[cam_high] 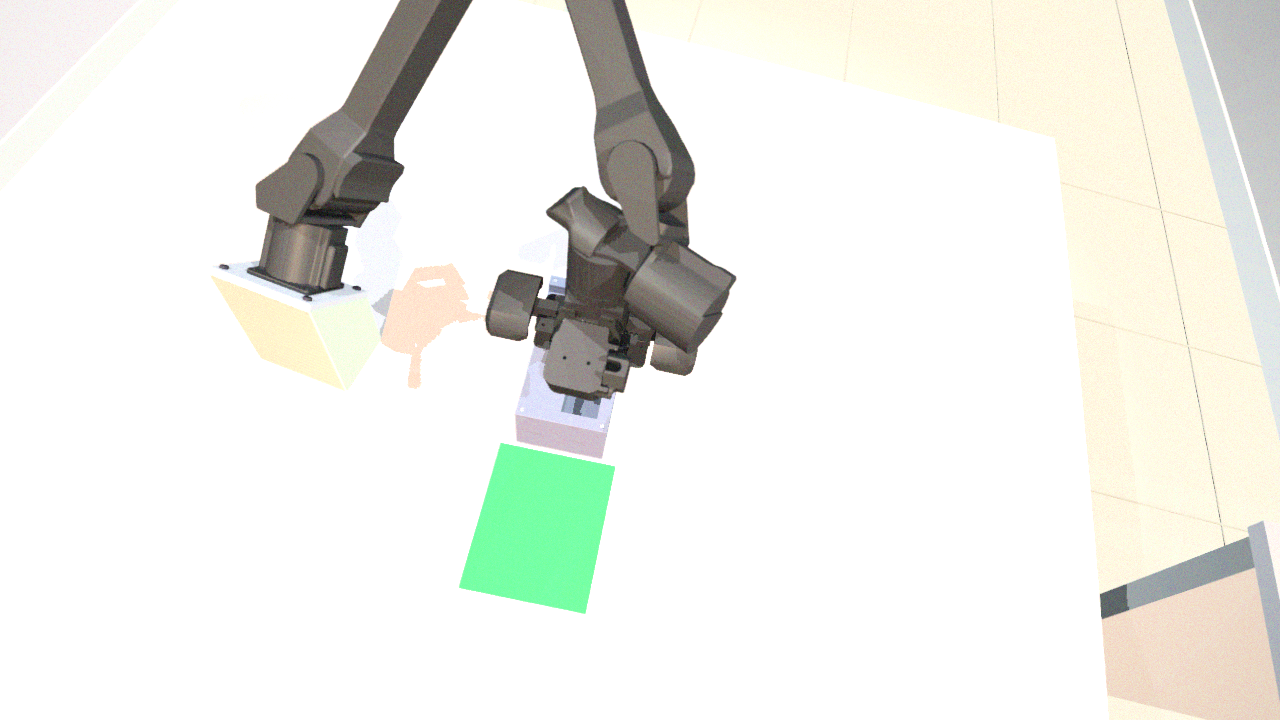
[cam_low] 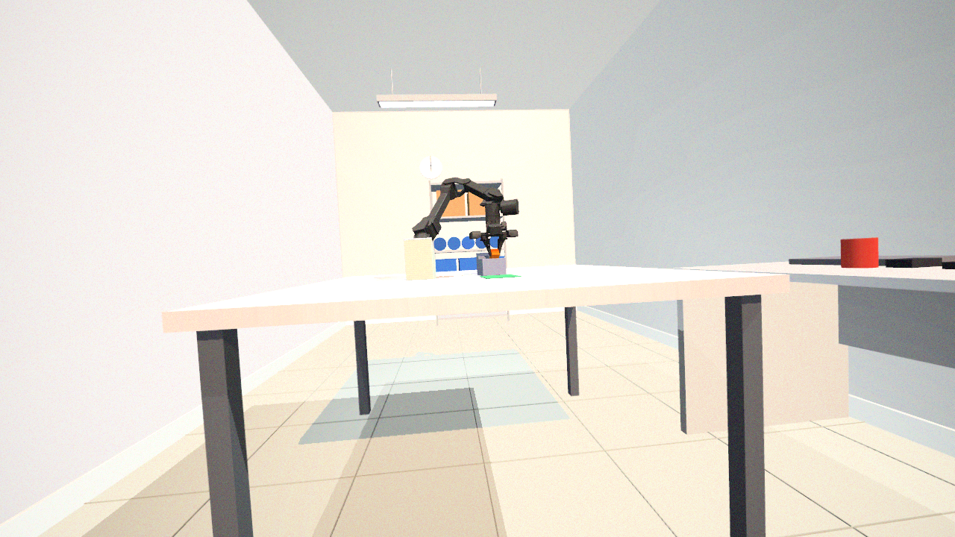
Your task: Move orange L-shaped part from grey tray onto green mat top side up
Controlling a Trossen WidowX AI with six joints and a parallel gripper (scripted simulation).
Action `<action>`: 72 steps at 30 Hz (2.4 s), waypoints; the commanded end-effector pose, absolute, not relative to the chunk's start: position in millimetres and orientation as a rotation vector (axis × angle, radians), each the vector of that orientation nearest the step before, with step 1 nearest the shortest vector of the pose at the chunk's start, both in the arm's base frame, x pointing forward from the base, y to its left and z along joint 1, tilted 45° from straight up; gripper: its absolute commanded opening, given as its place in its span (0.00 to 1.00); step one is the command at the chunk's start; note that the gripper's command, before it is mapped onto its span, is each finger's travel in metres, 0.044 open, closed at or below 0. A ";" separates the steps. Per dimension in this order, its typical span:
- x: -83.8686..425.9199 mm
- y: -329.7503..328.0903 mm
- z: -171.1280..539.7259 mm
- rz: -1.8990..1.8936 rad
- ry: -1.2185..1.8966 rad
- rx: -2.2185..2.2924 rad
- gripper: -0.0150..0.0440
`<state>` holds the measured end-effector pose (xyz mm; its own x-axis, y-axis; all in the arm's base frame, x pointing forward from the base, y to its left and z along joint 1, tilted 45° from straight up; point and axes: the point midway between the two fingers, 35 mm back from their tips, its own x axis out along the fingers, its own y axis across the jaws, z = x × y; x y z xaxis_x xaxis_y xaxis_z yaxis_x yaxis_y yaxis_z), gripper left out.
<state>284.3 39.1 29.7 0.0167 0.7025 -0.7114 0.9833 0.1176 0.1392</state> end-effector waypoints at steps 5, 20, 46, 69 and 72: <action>284.2 30.5 38.5 -0.548 1.746 1.645 0.25; 283.7 13.8 55.5 -0.549 1.747 1.646 0.25; 283.0 -15.6 84.7 -0.550 1.747 1.645 0.25; 286.9 -46.5 62.6 -0.551 1.746 1.643 0.25; 288.0 -54.8 54.1 -0.552 1.745 1.643 0.25</action>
